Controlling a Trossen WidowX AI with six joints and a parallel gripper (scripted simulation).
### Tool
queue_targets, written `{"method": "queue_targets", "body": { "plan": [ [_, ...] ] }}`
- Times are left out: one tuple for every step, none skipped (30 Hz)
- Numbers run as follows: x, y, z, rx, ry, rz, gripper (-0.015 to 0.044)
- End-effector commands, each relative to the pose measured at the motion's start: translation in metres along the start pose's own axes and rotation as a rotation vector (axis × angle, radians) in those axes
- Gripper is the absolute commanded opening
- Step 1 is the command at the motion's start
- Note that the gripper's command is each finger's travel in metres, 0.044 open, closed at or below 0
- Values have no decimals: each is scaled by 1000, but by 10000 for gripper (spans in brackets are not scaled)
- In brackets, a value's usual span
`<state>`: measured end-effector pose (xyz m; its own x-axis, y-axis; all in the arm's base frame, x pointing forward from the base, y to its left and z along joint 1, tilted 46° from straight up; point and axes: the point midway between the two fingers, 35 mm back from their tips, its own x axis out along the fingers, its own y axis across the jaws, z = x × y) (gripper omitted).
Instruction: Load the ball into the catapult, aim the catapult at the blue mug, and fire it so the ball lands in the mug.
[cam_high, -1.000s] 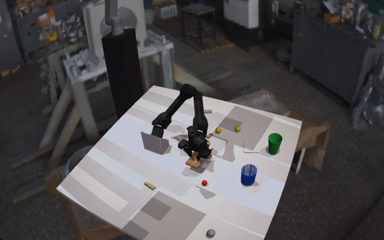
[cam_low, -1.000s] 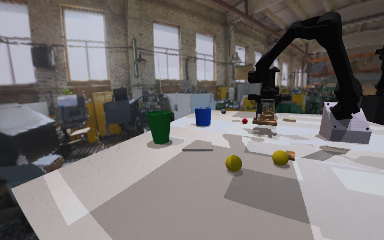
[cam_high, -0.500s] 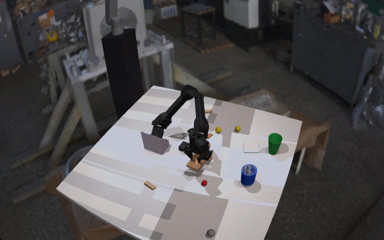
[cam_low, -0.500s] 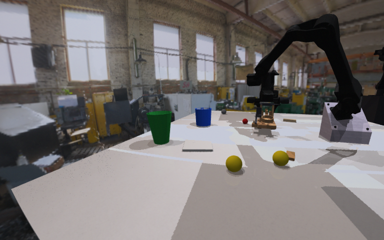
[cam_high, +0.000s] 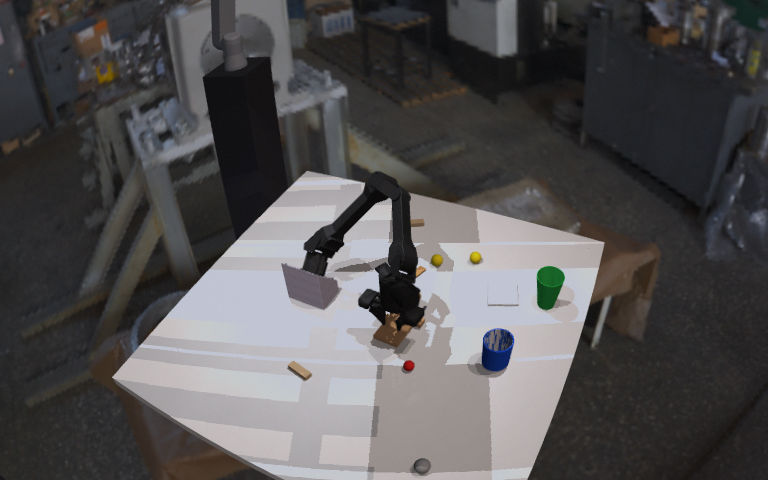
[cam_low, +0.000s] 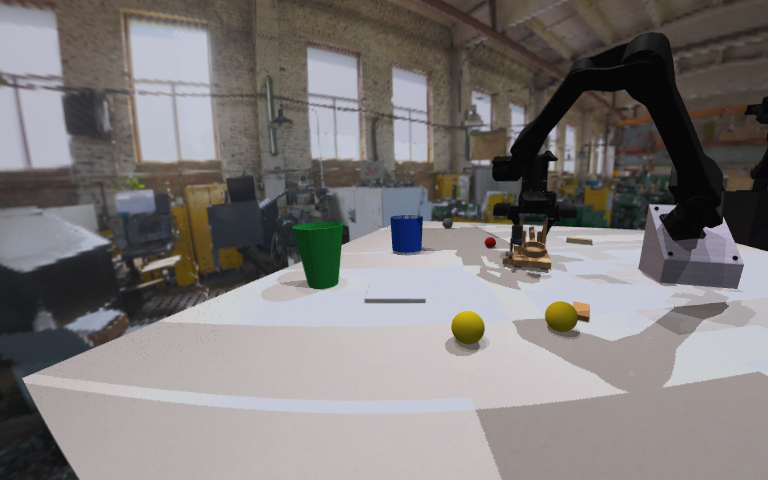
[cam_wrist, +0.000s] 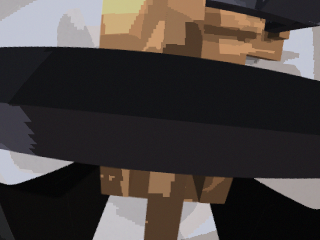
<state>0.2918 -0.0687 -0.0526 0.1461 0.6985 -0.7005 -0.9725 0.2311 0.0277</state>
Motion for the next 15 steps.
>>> {"method": "queue_targets", "body": {
  "plan": [
    [4,-1,0,7,-7,-10,0],
    [6,-1,0,7,-7,-10,0],
    [7,-1,0,7,-7,-9,0],
    [5,0,0,0,0,-1,0],
    [5,0,0,0,0,-1,0],
    [5,0,0,0,0,-1,0],
    [5,0,0,0,0,-1,0],
    [5,0,0,0,0,-1,0],
    [5,0,0,0,0,-1,0],
    [5,0,0,0,0,-1,26],
    [5,0,0,0,0,-1,53],
    [5,0,0,0,0,-1,79],
    [5,0,0,0,0,-1,105],
    [5,0,0,0,0,-1,131],
    [5,0,0,0,0,-1,157]
  ]
}}
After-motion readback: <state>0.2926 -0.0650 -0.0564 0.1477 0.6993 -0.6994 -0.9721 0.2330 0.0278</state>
